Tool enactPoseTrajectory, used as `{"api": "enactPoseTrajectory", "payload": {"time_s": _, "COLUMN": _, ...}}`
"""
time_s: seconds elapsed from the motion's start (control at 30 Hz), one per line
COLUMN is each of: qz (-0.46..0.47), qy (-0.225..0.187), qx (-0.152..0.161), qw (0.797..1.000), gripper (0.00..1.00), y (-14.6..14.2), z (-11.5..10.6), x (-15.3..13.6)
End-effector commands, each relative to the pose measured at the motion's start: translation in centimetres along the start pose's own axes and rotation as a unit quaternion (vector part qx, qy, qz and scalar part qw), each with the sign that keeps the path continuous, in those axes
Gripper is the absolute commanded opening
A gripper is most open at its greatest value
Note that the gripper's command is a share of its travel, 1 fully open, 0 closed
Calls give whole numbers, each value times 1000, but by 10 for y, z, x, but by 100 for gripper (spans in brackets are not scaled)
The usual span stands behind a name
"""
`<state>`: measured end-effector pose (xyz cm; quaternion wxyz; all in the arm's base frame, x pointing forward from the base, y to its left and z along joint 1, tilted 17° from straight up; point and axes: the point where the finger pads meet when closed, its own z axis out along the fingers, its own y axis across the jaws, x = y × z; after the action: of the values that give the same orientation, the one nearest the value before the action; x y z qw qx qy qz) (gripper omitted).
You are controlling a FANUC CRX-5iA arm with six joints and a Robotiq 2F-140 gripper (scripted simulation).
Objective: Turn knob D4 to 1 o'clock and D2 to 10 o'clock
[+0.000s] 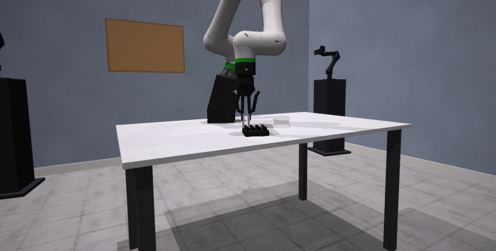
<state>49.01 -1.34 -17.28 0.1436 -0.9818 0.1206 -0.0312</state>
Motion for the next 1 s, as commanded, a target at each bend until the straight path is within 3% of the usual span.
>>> {"api": "enactPoseTrajectory", "payload": {"time_s": 0.0, "qz": 0, "qy": 0, "qx": 0, "qw": 1000, "gripper": 12, "y": 0, "z": 0, "x": 0}}
{"api": "enactPoseTrajectory", "payload": {"time_s": 0.93, "qz": 0, "qy": 0, "qx": 0, "qw": 1000, "gripper": 12, "y": 0, "z": 0, "x": 0}}
{"api": "enactPoseTrajectory", "payload": {"time_s": 0.97, "qz": 0, "qy": 0, "qx": 0, "qw": 1000, "gripper": 5, "y": 0, "z": 0, "x": 0}}
